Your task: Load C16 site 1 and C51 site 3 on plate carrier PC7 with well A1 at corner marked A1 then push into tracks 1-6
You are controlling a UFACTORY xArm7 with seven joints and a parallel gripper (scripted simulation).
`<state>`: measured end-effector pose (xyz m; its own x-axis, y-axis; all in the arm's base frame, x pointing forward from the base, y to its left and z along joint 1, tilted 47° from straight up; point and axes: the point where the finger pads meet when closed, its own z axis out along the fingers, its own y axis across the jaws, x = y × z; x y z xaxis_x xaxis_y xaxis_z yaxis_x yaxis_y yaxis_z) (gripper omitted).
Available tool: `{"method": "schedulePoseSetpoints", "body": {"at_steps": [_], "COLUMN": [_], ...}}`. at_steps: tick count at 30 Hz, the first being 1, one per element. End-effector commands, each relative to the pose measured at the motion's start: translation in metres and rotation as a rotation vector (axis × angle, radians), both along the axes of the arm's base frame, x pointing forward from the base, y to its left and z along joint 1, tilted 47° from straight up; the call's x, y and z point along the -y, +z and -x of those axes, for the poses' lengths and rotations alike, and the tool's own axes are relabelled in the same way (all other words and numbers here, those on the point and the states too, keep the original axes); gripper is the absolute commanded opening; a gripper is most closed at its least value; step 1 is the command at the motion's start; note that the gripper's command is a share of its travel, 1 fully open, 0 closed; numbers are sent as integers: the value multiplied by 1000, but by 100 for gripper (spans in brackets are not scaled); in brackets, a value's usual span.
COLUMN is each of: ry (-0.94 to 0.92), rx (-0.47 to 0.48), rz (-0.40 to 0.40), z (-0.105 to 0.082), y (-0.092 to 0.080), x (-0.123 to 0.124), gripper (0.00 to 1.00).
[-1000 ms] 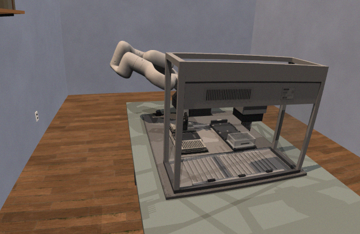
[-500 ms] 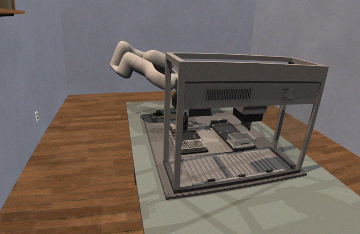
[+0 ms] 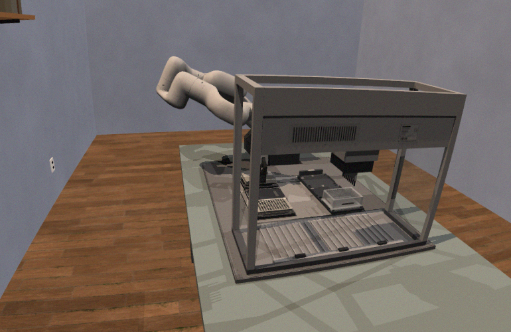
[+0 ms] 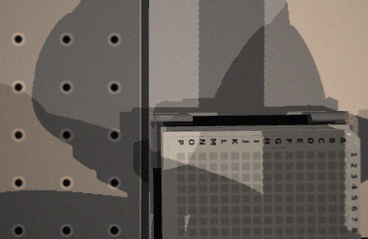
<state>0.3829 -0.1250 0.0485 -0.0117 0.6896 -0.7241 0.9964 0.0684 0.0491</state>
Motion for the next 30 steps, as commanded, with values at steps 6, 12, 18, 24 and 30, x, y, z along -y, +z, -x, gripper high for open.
{"method": "schedulePoseSetpoints", "body": {"at_steps": [6, 12, 18, 24, 30], "ry": [3, 3, 3, 3, 3], "rx": [2, 2, 2, 2, 2], "rz": [-1, -1, -1, -1, -1], "z": [0, 0, 0, 0, 1], "y": [4, 7, 8, 10, 16], "x": [-5, -8, -9, -11, -18], "gripper": [0, 0, 0, 0, 0]}}
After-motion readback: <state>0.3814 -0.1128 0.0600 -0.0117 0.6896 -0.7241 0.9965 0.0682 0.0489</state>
